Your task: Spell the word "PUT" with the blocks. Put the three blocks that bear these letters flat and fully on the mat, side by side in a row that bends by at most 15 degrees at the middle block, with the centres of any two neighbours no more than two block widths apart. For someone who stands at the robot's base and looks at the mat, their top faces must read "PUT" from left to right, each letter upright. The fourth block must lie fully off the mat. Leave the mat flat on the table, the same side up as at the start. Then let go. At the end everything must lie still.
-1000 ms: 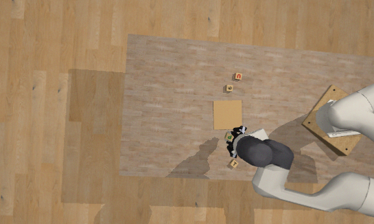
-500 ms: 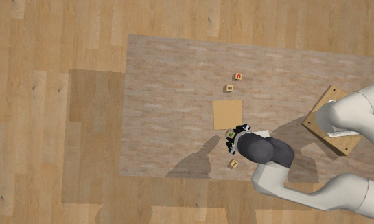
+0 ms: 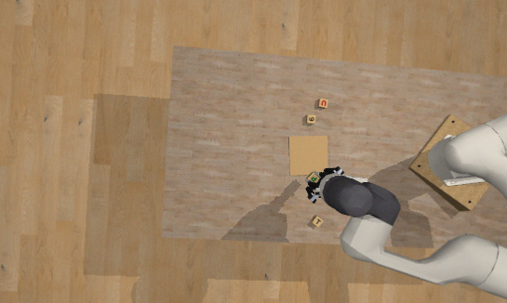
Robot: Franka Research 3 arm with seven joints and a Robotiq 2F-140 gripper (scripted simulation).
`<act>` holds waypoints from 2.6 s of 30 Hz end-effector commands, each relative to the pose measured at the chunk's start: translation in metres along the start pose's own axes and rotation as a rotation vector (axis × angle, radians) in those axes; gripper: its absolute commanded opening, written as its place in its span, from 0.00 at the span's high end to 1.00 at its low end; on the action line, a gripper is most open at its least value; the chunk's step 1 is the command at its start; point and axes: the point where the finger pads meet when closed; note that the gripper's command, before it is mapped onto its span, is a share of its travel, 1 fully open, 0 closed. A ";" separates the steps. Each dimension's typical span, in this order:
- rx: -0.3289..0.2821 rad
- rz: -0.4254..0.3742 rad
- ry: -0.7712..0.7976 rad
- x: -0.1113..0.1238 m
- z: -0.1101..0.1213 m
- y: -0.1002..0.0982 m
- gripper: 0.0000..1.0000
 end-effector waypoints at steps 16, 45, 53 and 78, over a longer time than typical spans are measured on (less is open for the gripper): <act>0.005 0.013 0.359 0.003 -0.011 0.000 0.84; 0.019 0.018 0.778 0.011 -0.024 -0.004 0.84; 0.021 0.019 0.818 0.012 -0.025 -0.004 0.84; 0.020 0.019 0.819 0.011 -0.024 0.035 0.84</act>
Point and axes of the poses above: the point where the finger pads meet when closed, its own y axis out along the fingers, its own z axis across the jaws, x = y × z, and after that the axes turned 3 degrees about y, right-handed
